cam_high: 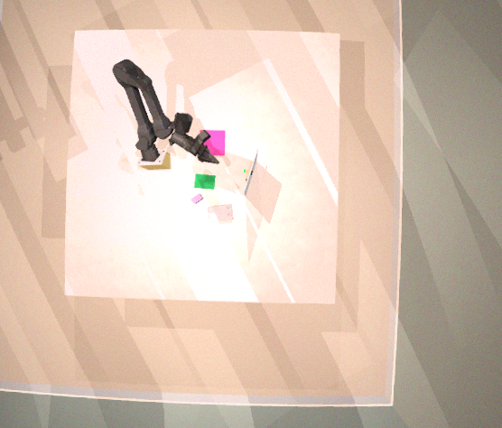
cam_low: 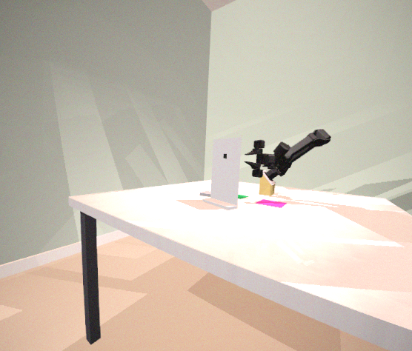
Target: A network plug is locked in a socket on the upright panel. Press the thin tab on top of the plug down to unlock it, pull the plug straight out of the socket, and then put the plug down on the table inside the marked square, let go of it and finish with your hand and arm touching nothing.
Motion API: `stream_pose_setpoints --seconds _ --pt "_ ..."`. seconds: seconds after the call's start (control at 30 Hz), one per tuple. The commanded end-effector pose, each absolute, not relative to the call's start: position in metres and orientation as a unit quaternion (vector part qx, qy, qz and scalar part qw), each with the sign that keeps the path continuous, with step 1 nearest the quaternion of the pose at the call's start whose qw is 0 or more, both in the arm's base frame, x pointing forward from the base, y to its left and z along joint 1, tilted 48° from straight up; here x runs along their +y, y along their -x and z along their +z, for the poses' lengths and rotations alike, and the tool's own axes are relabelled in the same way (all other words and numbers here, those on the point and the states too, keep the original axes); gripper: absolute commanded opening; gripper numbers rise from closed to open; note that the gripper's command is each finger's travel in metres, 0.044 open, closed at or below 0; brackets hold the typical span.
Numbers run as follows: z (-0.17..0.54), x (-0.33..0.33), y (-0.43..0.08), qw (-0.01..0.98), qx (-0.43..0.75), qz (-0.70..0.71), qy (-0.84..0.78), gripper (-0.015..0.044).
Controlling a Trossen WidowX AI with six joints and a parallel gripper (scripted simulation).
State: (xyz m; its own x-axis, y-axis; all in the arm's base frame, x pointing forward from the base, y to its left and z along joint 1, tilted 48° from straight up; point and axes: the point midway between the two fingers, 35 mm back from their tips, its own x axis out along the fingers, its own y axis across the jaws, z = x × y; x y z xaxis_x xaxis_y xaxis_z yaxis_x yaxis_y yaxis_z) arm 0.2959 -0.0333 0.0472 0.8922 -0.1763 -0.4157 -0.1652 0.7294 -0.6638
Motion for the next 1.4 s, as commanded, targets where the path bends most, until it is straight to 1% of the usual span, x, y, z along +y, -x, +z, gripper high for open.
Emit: stream_pose_setpoints --seconds 0.0,0.5,1.37 --pt "0.047 -0.034 -0.304 0.899 0.232 -0.005 0.372 0.0156" --pt "0.035 -0.034 -0.35 0.899 0.23 -0.006 0.372 0.0156" --pt "0.028 -0.035 -0.386 0.9 0.229 -0.006 0.372 0.0156"
